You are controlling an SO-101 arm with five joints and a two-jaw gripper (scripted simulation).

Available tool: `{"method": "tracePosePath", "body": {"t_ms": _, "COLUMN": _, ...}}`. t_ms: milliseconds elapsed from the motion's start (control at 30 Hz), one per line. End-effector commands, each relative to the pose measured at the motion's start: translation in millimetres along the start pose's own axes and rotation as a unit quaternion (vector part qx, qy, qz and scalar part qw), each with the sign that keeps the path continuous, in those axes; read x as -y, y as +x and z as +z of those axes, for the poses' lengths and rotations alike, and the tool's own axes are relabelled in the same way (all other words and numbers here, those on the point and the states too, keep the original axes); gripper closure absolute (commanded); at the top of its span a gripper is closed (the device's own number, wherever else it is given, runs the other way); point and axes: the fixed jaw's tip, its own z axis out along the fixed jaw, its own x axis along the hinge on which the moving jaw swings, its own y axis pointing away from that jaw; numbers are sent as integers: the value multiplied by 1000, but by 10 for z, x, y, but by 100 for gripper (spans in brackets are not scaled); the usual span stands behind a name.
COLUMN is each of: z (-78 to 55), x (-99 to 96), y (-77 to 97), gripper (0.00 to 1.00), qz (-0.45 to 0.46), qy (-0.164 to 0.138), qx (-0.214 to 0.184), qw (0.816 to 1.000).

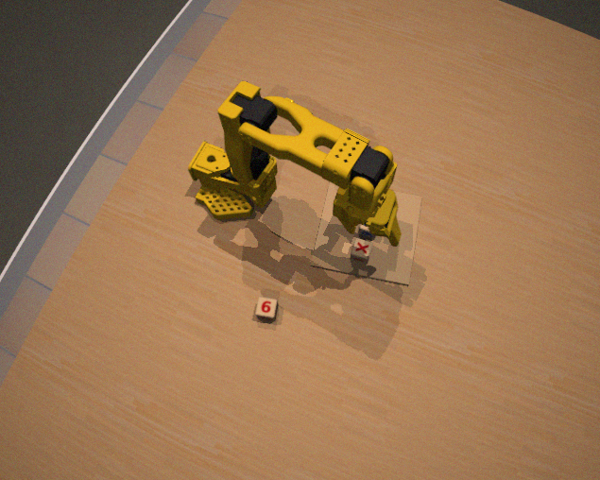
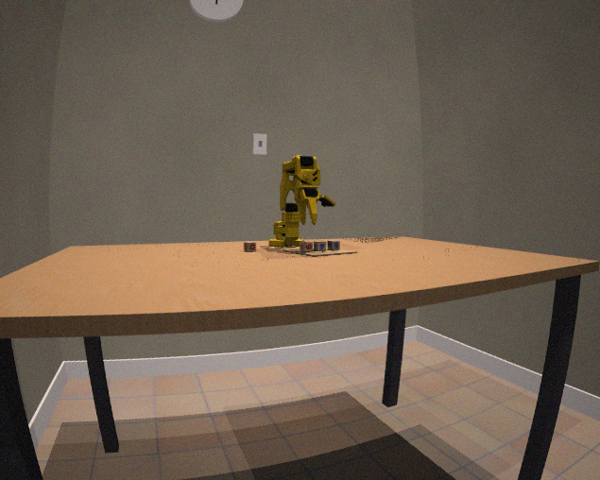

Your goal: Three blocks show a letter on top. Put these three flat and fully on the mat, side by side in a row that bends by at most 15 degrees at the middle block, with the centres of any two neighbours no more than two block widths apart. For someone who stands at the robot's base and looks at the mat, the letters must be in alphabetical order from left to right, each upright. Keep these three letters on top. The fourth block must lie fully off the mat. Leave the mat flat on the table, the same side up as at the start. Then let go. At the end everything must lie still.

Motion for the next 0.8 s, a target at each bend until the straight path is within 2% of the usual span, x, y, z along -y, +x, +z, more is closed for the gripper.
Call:
{"method": "tracePosePath", "body": {"t_ms": 0, "z": -102, "x": 52, "y": 3, "gripper": 67, "qz": 3, "qy": 31, "qx": -6, "qw": 999}}
{"method": "tracePosePath", "body": {"t_ms": 467, "z": -167, "x": 12, "y": -29, "gripper": 67, "qz": 76, "qy": 47, "qx": -5, "qw": 996}}
{"method": "tracePosePath", "body": {"t_ms": 767, "z": -269, "x": -61, "y": -84, "gripper": 67, "qz": 203, "qy": 76, "qx": 2, "qw": 976}}
